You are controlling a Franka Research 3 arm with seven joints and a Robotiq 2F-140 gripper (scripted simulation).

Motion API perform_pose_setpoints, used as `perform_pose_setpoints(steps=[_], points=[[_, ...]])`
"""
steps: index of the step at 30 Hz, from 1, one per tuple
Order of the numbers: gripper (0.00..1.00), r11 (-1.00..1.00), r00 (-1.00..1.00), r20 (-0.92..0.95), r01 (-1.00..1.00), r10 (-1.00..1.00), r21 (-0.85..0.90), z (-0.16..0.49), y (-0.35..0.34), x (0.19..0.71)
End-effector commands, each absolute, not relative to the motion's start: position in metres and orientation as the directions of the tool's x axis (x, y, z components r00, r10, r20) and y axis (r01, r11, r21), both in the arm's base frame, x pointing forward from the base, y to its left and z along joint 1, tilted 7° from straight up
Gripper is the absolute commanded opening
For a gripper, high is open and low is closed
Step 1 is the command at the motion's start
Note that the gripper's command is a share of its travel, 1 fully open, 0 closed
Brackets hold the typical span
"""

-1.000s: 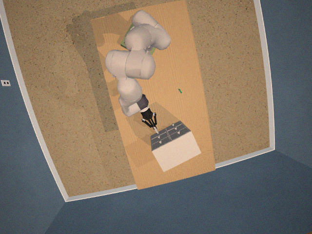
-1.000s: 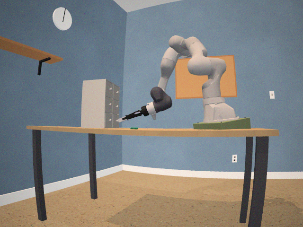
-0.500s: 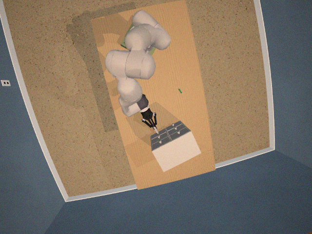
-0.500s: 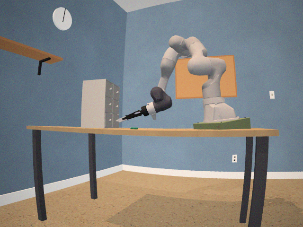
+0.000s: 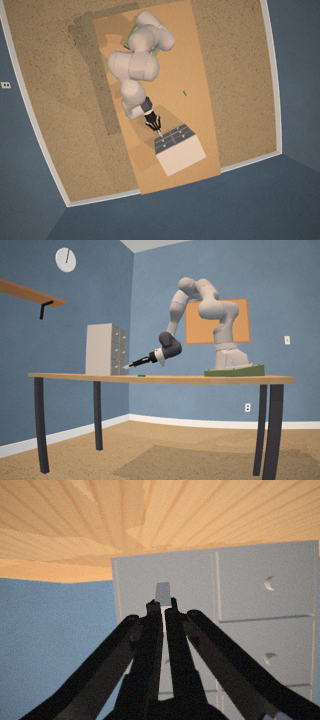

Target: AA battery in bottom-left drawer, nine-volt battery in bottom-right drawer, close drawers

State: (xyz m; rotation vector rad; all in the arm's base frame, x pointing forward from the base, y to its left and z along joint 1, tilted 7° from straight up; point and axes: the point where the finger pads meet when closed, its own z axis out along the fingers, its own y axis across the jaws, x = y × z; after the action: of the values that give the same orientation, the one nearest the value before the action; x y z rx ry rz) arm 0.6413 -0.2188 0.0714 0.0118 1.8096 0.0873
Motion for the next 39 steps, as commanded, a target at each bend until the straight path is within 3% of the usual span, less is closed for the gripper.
perform_pose_setpoints(steps=[1, 27, 39], points=[[0.00, 0.997, -0.242, -0.968, -0.040, 0.060, 0.072, 0.070, -0.216, 0.642], [0.00, 0.997, -0.242, -0.968, -0.040, 0.060, 0.072, 0.067, -0.218, 0.591], [0.00, 0.997, -0.242, -0.968, -0.040, 0.060, 0.072, 0.141, -0.225, 0.543]])
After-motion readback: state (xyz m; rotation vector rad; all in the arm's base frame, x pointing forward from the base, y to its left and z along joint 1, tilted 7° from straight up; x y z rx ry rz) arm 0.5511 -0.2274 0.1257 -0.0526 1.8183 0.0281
